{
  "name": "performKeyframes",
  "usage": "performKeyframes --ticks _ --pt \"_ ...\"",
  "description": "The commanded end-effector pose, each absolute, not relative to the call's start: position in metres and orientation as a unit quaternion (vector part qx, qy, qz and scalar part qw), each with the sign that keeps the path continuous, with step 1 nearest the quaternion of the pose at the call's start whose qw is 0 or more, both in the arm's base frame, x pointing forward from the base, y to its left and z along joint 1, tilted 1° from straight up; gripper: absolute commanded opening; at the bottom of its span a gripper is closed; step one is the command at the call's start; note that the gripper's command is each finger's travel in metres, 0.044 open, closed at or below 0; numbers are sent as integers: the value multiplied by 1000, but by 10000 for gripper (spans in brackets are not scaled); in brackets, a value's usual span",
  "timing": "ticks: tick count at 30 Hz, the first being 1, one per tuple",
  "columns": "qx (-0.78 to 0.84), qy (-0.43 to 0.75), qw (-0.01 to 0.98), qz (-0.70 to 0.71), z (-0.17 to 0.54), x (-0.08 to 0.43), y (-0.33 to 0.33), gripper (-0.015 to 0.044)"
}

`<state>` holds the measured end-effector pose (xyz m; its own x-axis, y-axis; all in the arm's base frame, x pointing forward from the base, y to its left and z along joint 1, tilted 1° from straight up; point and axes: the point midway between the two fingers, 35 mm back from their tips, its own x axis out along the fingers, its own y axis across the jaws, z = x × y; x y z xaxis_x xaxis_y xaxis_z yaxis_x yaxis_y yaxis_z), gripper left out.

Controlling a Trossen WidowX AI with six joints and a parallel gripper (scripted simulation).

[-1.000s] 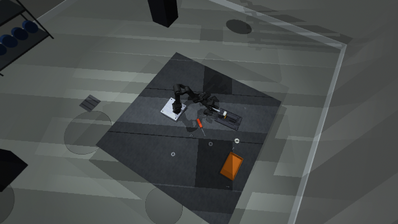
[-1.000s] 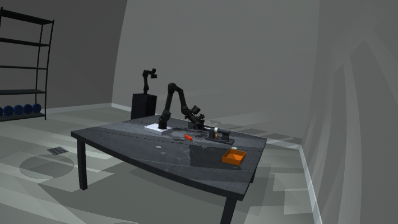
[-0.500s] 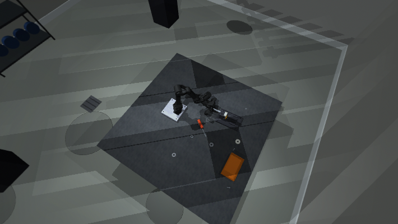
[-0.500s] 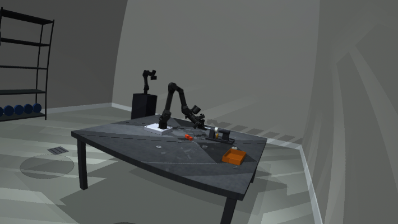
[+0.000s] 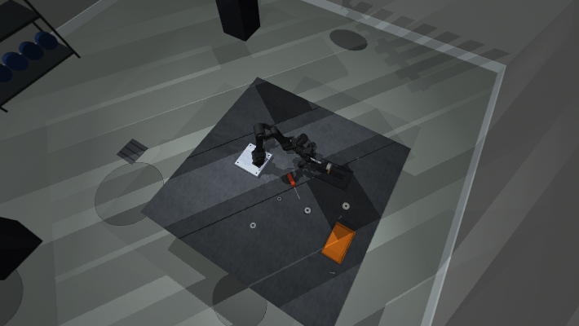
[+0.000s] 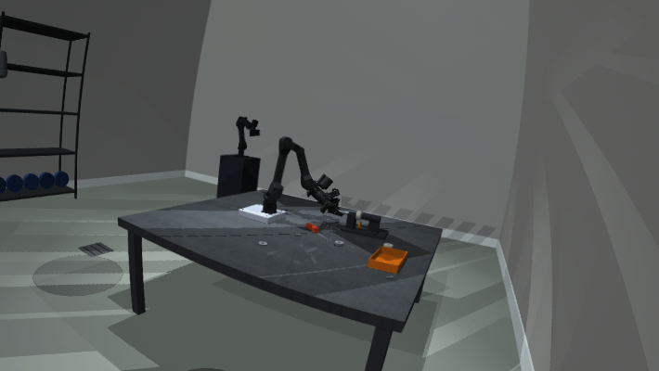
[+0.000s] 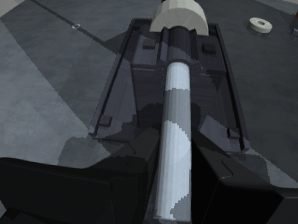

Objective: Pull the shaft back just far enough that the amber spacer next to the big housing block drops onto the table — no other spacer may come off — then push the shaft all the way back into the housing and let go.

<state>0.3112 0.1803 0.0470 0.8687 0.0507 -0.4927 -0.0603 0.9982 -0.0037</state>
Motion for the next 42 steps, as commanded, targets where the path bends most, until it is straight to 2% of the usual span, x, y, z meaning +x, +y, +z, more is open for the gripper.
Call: performKeyframes --ticks 1,42 --pt "-9 254 967 28 48 314 180 0" --pt "-9 253 967 28 48 329 181 0"
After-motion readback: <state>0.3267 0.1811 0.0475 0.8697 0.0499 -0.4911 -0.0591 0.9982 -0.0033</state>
